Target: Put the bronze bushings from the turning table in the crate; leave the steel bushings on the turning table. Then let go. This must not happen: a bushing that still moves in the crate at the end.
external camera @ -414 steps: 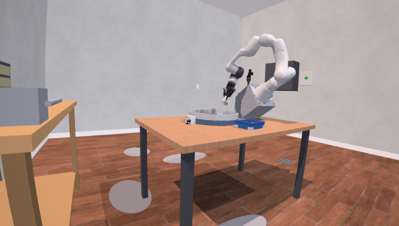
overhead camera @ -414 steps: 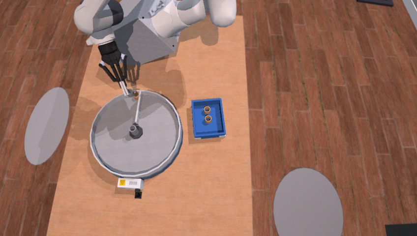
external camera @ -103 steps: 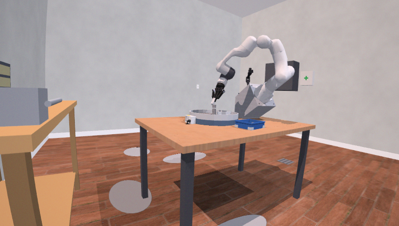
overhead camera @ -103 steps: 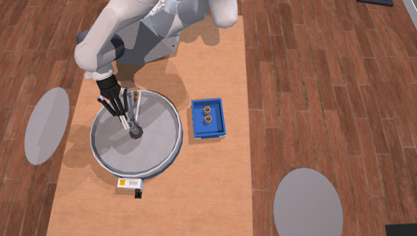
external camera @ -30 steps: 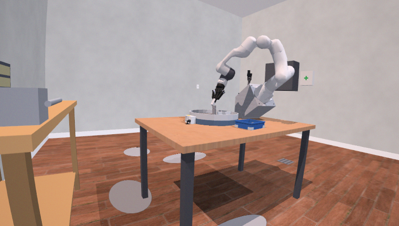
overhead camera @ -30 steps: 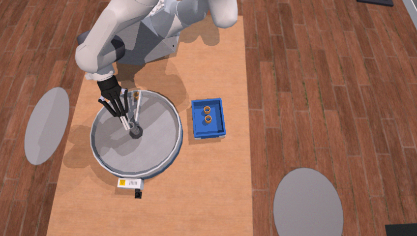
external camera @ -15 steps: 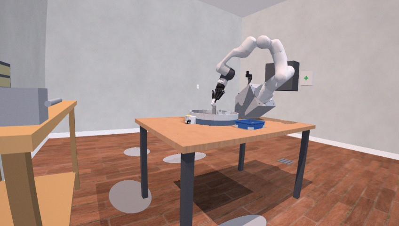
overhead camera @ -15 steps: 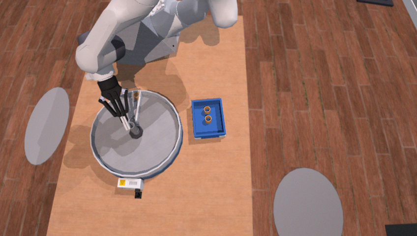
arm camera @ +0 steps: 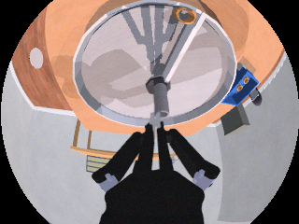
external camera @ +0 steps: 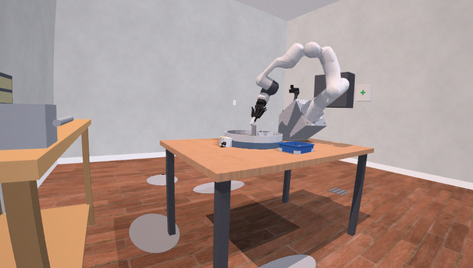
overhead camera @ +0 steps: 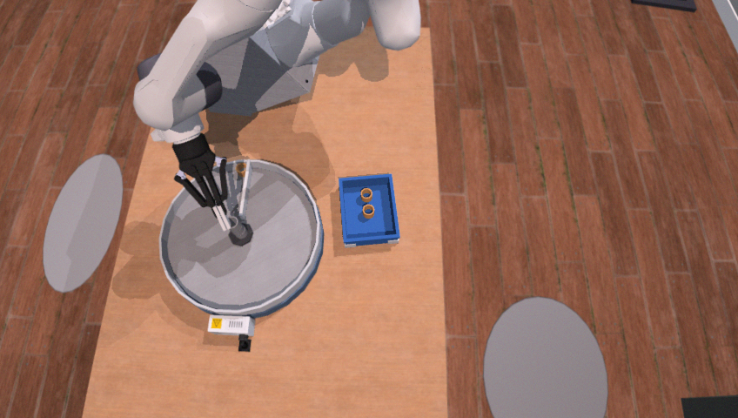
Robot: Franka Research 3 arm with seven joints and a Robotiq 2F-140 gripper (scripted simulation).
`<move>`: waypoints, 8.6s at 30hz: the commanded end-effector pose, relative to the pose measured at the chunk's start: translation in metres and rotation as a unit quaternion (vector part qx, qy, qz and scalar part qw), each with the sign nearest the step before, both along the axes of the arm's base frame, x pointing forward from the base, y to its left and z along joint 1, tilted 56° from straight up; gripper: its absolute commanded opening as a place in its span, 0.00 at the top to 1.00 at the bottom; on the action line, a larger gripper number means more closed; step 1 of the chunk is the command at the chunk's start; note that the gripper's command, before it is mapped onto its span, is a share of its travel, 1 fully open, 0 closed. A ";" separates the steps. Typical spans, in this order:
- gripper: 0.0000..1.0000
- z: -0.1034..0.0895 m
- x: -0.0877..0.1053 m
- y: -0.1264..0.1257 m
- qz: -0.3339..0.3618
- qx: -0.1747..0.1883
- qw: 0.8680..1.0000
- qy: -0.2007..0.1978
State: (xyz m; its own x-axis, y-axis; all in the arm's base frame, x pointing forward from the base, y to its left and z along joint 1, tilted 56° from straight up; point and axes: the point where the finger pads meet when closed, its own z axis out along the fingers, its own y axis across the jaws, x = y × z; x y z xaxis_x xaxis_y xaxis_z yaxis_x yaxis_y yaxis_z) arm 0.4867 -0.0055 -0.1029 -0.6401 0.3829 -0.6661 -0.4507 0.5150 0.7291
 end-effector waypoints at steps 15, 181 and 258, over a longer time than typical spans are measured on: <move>0.93 0.001 0.001 0.001 -0.001 -0.001 1.000 -0.001; 0.94 0.001 -0.159 -0.024 0.479 -0.455 0.745 0.090; 0.94 0.001 -0.164 -0.023 0.490 -0.462 0.733 0.096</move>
State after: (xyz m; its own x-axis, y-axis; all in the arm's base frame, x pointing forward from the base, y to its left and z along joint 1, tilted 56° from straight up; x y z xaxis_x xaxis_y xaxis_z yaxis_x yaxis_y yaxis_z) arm 0.3215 -0.0281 -0.1021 -0.4197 -0.8815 -0.2164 -0.8703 0.3231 0.3716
